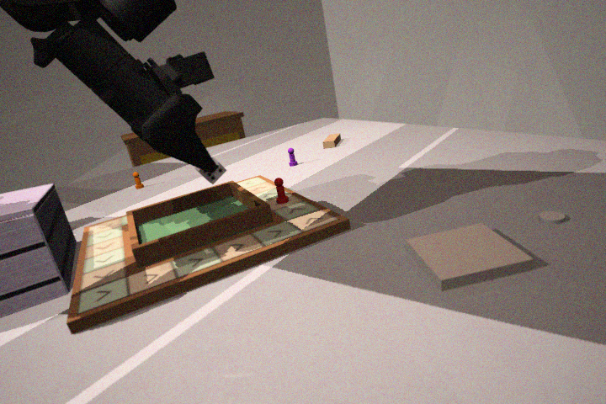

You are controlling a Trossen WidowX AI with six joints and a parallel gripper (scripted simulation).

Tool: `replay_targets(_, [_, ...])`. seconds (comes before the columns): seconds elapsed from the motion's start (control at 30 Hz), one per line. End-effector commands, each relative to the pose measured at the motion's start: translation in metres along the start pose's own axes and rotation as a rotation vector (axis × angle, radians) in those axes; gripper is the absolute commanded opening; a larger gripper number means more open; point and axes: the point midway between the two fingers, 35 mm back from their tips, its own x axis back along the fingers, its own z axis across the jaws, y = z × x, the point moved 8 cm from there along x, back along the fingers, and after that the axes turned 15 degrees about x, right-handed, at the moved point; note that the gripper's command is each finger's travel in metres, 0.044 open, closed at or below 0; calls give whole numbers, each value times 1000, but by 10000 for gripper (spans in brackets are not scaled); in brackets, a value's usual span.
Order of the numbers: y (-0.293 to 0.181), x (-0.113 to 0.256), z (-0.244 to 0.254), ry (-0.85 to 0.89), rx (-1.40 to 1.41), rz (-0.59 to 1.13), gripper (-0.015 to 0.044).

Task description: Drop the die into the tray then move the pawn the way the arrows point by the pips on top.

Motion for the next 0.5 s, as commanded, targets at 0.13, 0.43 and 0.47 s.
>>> replay_targets(0.13, [-26,-2,7,-72,-5,-297,0])
replay_targets(0.43, [-21,-4,5,-72,-5,-297,0])
replay_targets(0.47, [-21,0,5,-72,-5,-297,0])
